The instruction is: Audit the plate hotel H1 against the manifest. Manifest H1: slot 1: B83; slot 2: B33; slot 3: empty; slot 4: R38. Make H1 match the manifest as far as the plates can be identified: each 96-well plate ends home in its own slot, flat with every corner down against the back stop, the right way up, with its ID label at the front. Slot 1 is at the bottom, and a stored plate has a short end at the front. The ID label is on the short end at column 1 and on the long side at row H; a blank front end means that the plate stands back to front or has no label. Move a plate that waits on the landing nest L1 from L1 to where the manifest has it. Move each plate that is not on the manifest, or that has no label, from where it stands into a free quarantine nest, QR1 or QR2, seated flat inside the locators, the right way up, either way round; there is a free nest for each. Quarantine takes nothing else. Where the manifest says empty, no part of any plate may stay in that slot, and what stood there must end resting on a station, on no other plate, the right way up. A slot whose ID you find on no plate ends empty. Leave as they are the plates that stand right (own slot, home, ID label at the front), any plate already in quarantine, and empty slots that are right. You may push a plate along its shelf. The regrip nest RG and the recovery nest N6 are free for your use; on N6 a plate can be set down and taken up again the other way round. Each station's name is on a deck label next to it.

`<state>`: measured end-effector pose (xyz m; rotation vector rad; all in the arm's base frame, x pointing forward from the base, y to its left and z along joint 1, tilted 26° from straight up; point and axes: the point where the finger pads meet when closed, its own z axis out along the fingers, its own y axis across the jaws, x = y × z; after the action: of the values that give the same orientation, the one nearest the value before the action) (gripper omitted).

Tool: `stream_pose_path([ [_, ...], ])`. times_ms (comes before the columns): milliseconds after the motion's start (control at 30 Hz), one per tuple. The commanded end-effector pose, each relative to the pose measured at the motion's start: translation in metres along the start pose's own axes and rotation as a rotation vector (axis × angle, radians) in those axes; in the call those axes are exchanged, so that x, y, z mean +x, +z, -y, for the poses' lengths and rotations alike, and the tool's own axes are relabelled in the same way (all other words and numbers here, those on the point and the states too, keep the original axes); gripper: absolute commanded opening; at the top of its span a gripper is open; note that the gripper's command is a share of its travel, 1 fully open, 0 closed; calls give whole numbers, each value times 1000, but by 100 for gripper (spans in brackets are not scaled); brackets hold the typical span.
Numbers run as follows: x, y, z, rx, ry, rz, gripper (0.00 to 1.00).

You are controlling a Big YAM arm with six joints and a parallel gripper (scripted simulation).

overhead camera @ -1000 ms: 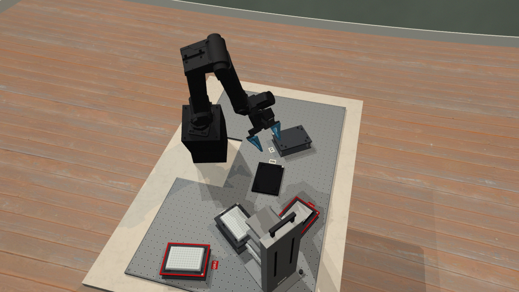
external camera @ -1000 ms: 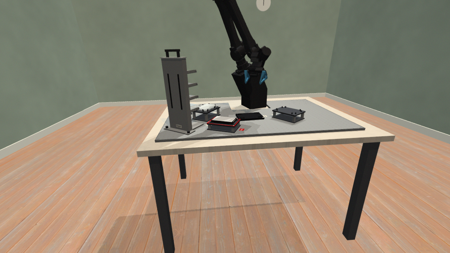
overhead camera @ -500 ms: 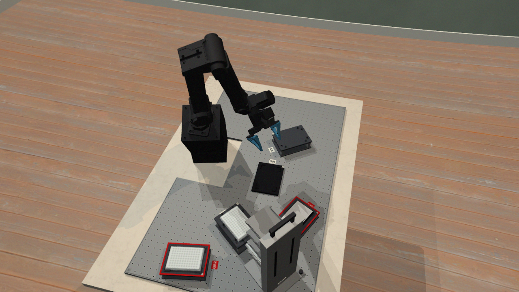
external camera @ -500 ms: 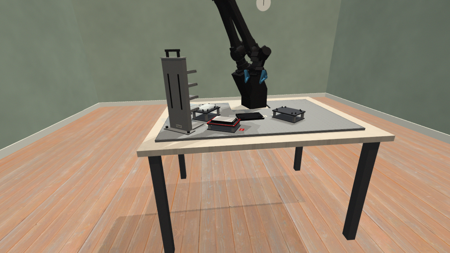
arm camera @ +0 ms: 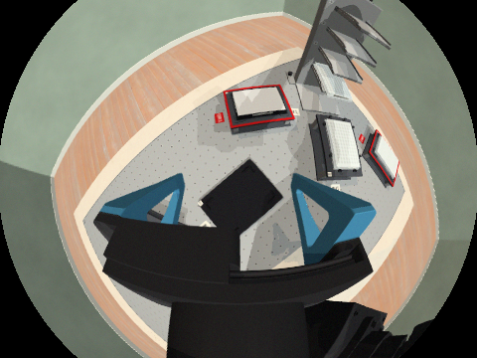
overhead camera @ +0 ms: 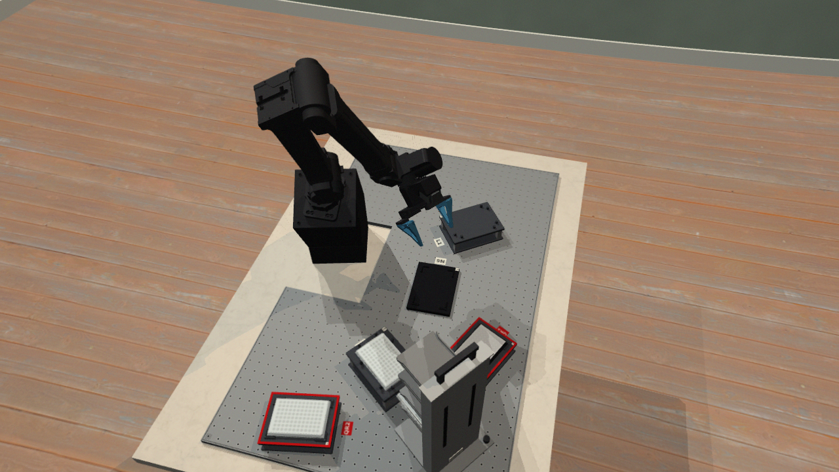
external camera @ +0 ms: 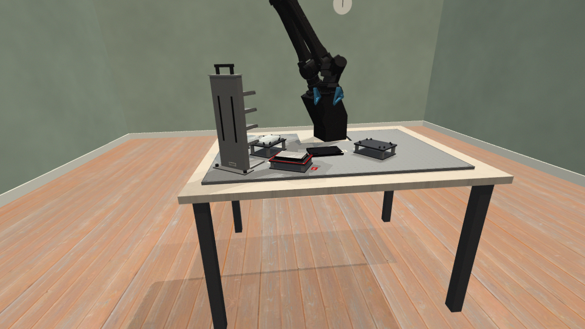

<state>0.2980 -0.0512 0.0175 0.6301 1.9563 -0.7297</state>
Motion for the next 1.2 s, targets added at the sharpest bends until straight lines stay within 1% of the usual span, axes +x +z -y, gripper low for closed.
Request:
stream_pose_path([
  [0, -13, 5, 7, 4, -8, 20, 100],
  [100, -18, 10, 14, 5, -9, 21, 100],
  [167, -18, 10, 14, 5, -9, 21, 100],
  [200, -16, 12, 17, 7, -18, 16, 100],
  [233, -21, 13, 20, 5, -9, 22, 100],
  [367, -28, 19, 30, 6, -10, 24, 100],
  [667, -40, 29, 56, 7, -12, 29, 100],
  [733, -40, 29, 56, 7, -12, 29, 100],
  [767, -45, 31, 57, 6, -7, 34, 100],
  [800, -43, 31, 62, 8, -12, 30, 100],
  [1000, -50, 38, 80, 9, -15, 32, 100],
  [1100, -51, 42, 88, 11, -31, 14, 100],
  [1167, -51, 44, 95, 12, -35, 11, 100],
])
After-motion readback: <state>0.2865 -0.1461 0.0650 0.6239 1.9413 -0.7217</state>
